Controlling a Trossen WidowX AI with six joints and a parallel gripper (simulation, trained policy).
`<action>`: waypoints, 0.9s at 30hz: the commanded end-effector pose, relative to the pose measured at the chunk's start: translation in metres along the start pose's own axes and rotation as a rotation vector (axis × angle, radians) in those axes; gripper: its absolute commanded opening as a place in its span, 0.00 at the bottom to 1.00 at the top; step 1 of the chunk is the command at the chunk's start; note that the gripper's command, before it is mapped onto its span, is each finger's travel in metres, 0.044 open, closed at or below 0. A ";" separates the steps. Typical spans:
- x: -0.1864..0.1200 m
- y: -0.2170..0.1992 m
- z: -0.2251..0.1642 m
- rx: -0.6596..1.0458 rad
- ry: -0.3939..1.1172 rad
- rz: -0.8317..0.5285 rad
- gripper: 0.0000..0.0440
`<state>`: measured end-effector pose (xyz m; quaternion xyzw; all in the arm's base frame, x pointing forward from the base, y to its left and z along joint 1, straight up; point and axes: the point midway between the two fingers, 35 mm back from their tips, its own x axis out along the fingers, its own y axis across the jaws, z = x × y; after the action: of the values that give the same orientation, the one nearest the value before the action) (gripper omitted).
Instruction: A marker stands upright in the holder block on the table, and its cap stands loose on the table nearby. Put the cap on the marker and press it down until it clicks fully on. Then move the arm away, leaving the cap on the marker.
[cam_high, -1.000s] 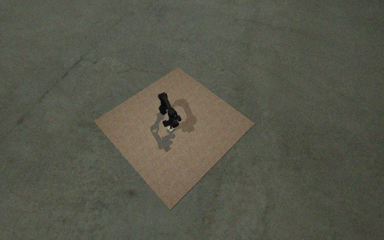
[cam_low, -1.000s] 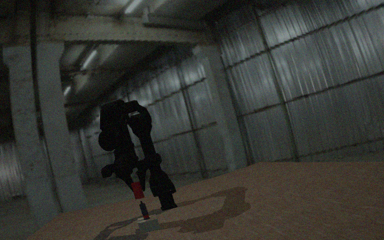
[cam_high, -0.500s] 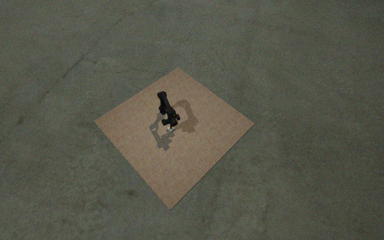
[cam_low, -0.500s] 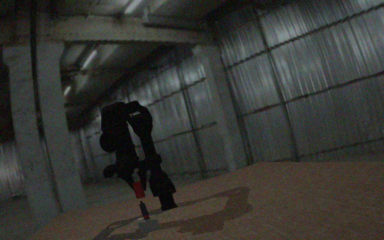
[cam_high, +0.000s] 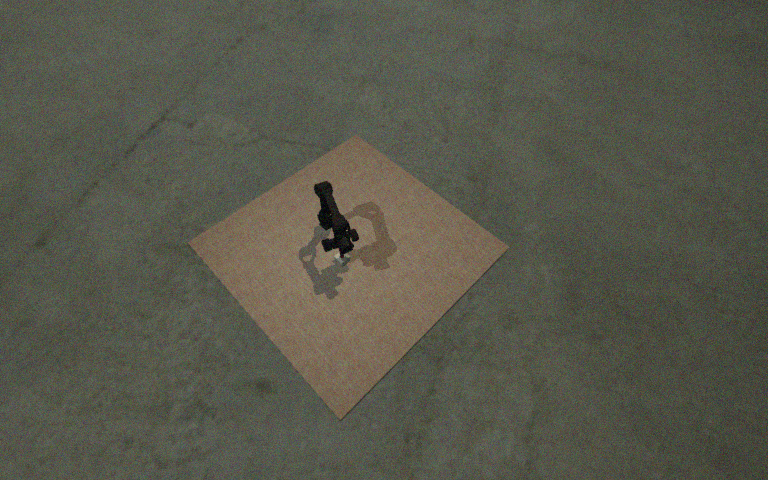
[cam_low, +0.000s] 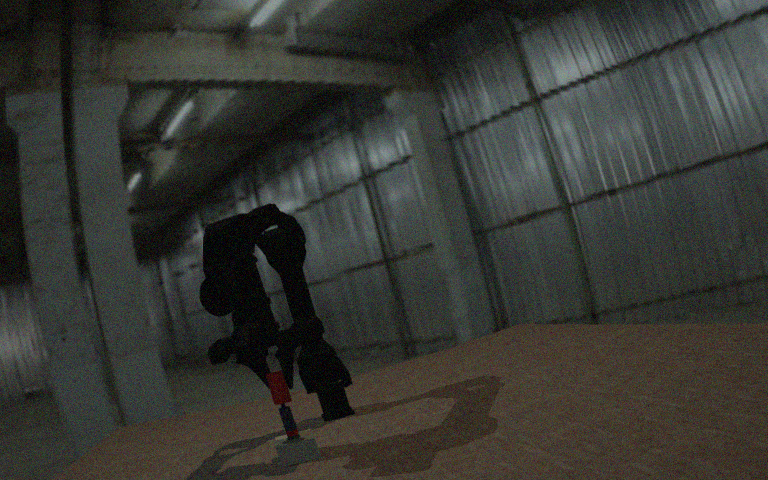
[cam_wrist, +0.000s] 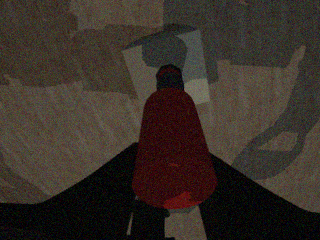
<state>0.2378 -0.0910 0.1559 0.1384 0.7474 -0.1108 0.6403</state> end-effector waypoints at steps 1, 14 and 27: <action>0.003 0.000 -0.001 -0.003 -0.007 0.005 0.00; 0.034 -0.001 0.000 -0.033 0.022 0.023 0.00; 0.061 -0.002 -0.008 -0.066 0.063 0.029 0.16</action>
<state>0.2341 -0.0926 0.1055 0.1269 0.7487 -0.0842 0.6451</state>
